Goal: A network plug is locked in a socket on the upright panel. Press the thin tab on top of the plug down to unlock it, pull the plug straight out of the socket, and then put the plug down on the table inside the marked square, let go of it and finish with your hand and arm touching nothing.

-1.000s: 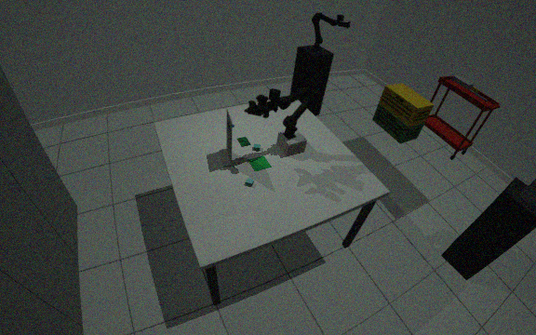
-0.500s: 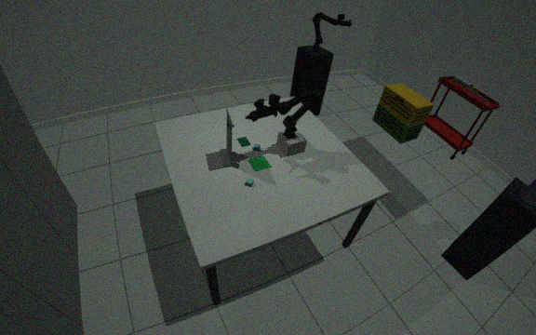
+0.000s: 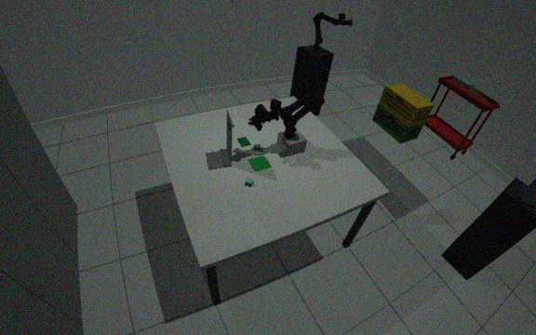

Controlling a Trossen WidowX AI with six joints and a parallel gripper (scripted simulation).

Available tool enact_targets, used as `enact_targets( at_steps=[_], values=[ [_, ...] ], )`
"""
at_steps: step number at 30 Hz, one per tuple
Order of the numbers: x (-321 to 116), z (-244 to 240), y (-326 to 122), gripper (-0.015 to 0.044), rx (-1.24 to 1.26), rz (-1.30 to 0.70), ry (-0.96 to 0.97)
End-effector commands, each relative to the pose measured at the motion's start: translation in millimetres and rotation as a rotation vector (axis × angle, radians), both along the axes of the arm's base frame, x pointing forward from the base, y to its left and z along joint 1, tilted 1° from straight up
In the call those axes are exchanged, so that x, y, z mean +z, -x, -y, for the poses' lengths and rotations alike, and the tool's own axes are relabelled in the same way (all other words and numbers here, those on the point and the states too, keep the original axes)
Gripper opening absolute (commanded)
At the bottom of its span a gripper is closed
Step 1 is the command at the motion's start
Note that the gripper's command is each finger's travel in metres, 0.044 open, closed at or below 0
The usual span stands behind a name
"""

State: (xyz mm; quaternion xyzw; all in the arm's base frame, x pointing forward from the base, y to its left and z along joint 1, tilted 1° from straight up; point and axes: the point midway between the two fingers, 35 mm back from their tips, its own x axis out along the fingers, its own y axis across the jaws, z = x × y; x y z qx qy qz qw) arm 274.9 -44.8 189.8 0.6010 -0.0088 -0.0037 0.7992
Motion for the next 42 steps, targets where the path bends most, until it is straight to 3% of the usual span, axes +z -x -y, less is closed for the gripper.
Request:
enact_targets(
  at_steps=[1,7,42],
  values=[
    [-10,2,8,0.0156,0.002,0.009,-0.121],
    [-25,4,18,0.0156,0.001,0.007,-0.277],
    [-23,19,-35,0.0156,-0.003,0.028,-0.282]
  ],
)
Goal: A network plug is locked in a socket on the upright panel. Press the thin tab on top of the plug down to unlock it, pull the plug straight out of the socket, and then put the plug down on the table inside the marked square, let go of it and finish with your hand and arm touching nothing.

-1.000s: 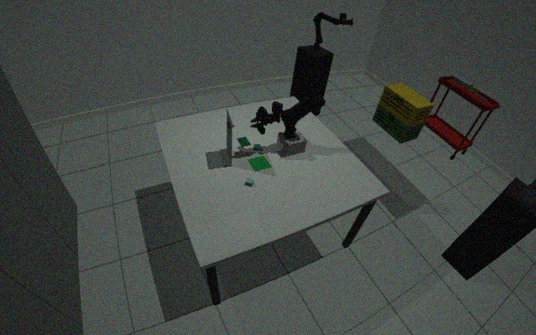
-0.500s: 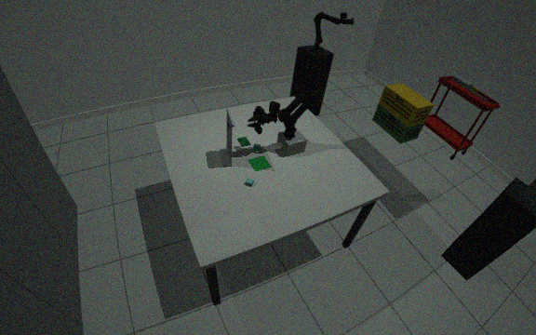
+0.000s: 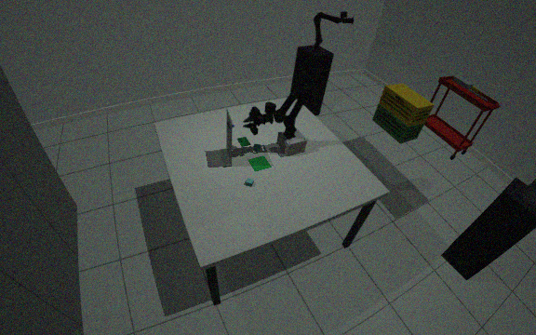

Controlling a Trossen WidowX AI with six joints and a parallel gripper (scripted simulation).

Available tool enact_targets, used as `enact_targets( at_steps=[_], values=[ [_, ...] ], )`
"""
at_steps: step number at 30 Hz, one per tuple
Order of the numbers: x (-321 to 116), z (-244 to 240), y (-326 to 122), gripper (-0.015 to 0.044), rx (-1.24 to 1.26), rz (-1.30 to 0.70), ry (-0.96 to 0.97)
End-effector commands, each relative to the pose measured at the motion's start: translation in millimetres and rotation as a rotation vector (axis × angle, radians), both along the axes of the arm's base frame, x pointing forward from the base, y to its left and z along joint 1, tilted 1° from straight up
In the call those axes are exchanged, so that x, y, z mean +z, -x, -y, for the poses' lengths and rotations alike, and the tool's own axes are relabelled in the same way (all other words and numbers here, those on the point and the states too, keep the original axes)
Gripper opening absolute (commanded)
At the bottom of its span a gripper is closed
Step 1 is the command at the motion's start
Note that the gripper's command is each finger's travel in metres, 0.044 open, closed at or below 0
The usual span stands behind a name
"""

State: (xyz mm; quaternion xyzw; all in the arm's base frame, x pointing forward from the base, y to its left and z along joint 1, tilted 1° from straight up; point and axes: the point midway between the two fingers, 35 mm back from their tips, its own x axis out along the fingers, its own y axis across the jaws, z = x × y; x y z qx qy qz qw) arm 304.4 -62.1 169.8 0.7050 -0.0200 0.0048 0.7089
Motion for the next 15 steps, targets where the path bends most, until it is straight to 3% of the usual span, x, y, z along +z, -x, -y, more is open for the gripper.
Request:
enact_targets(
  at_steps=[1,15],
  values=[
    [-3,2,-8,0.0156,-0.003,-0.002,-0.007],
    [-2,6,-22,0.0156,-0.004,0.0,-0.007]
  ],
)
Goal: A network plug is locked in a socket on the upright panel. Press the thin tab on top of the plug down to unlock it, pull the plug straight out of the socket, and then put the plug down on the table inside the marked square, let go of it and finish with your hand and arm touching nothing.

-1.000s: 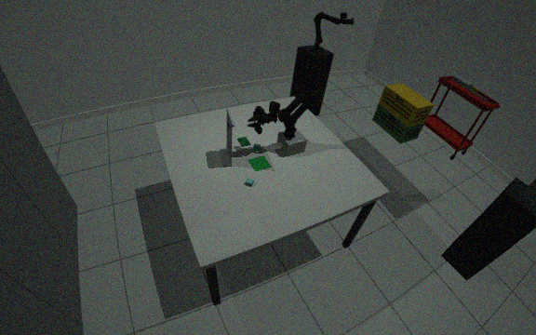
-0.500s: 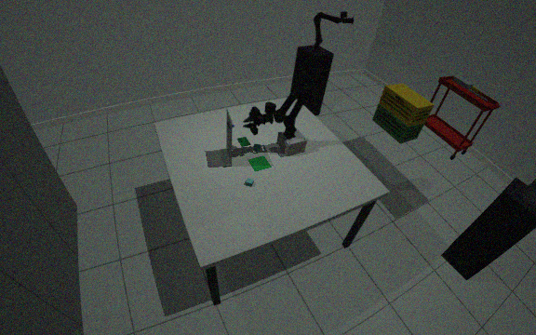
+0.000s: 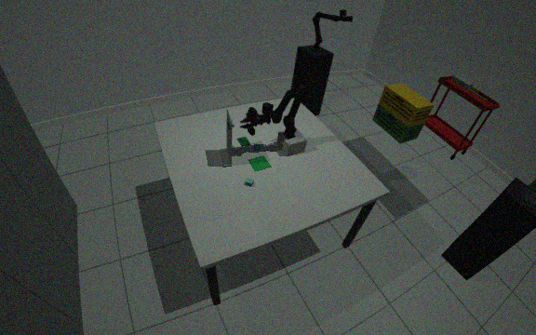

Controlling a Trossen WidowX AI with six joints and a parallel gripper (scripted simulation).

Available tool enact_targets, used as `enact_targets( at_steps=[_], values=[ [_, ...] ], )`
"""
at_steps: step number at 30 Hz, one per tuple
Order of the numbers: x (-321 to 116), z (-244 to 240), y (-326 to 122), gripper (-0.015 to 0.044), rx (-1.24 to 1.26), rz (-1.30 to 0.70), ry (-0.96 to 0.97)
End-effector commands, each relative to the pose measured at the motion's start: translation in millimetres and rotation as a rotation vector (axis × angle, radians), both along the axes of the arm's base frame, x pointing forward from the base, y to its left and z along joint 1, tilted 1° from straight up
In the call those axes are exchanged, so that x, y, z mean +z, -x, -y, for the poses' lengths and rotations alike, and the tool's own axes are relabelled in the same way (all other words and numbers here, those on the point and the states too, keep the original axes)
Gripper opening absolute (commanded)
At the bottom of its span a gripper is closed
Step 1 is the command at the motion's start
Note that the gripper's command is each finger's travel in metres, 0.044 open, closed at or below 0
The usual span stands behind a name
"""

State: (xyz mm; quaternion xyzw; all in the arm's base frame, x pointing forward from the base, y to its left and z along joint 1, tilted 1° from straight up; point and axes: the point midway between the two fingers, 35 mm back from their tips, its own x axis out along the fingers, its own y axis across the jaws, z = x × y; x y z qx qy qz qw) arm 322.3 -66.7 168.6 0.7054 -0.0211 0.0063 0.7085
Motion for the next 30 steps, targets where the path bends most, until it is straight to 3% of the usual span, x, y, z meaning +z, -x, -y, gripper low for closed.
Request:
enact_targets(
  at_steps=[1,30],
  values=[
    [-1,2,-5,0.0156,-0.004,-0.004,-0.006],
    [0,13,-43,0.0156,-0.004,-0.002,-0.006]
  ],
)
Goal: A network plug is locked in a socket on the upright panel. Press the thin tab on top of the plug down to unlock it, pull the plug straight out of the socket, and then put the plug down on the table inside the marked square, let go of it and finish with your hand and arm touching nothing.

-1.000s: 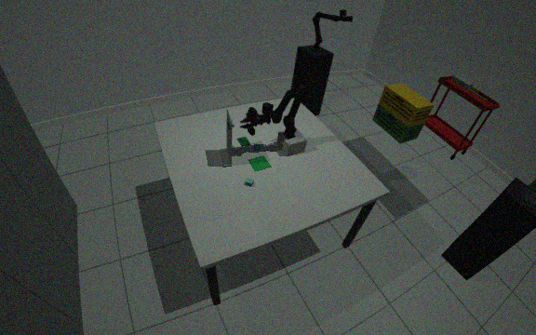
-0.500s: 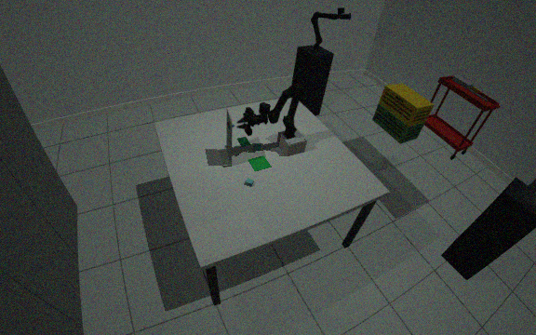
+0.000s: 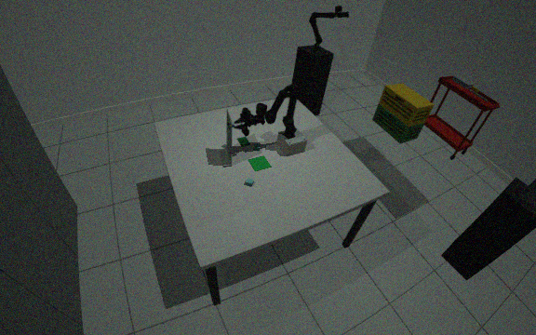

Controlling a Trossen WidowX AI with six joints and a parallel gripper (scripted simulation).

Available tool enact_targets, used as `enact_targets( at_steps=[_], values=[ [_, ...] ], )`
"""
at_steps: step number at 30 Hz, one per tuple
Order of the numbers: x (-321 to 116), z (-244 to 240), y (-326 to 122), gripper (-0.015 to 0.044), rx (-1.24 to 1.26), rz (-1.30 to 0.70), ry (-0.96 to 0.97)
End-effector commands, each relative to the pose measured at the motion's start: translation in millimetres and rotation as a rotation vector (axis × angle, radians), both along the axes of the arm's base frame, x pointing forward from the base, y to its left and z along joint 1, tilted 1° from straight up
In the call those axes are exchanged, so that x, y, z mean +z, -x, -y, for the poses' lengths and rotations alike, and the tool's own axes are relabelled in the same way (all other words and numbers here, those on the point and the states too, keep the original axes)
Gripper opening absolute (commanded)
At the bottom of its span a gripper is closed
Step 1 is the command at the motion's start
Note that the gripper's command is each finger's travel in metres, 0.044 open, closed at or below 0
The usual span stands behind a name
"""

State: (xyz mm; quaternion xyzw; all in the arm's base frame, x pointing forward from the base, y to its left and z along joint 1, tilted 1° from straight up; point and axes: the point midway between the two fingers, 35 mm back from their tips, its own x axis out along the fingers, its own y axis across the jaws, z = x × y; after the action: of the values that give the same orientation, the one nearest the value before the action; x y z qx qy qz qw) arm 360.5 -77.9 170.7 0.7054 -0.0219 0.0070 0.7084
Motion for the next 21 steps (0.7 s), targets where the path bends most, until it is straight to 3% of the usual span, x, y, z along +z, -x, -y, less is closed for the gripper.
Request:
enact_targets(
  at_steps=[1,7,10,21],
  values=[
    [-2.3,2.3,-5.7,0.0156,-0.004,-0.004,-0.005],
    [-2.8,3.9,-11.4,0.0156,-0.004,-0.003,-0.005],
    [-2.8,3.9,-11.4,0.0077,-0.004,-0.003,-0.005],
    [-2.8,3.9,-11.4,0.0004,-0.004,-0.003,-0.005]
  ],
)
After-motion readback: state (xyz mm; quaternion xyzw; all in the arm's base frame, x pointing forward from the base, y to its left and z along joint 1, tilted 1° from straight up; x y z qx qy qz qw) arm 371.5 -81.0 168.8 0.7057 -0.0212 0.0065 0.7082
